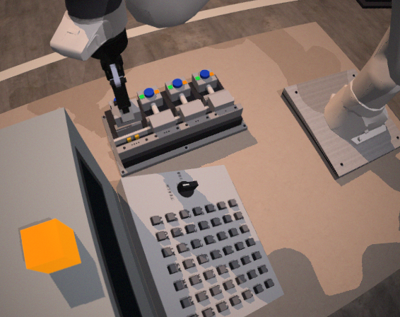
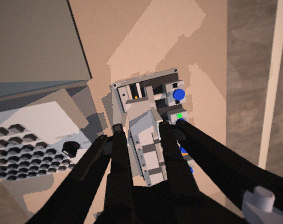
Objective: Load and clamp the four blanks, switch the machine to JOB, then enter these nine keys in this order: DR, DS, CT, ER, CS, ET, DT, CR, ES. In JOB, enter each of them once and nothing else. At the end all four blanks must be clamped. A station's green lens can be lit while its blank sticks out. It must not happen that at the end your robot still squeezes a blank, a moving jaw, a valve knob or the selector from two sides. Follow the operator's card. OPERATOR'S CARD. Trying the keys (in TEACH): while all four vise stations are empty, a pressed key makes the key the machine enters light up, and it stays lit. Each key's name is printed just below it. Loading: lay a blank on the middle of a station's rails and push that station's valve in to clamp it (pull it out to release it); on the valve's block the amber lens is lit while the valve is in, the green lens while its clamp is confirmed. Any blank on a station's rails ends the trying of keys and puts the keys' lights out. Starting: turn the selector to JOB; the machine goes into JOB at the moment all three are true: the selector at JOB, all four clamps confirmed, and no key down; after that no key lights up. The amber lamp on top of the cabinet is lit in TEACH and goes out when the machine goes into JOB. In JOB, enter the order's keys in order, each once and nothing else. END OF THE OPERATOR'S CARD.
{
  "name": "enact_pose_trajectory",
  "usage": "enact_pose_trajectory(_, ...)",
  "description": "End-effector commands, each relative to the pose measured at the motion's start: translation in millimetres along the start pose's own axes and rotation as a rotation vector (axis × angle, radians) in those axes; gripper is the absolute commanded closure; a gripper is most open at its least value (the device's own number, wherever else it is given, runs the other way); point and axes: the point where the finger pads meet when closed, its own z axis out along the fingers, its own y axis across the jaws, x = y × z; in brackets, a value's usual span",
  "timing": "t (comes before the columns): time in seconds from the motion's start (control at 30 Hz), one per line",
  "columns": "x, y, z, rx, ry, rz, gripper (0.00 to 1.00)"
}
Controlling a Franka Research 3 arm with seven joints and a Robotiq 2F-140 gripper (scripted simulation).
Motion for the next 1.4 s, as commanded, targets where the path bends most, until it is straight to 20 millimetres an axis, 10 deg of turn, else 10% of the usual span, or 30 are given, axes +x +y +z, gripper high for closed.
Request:
enact_pose_trajectory(0.0,0.4,1.7,-2.3,-0.001,0.001,-0.060,1.00)
enact_pose_trajectory(1.37,4.2,4.5,-6.8,-0.002,0.000,-0.116,1.00)
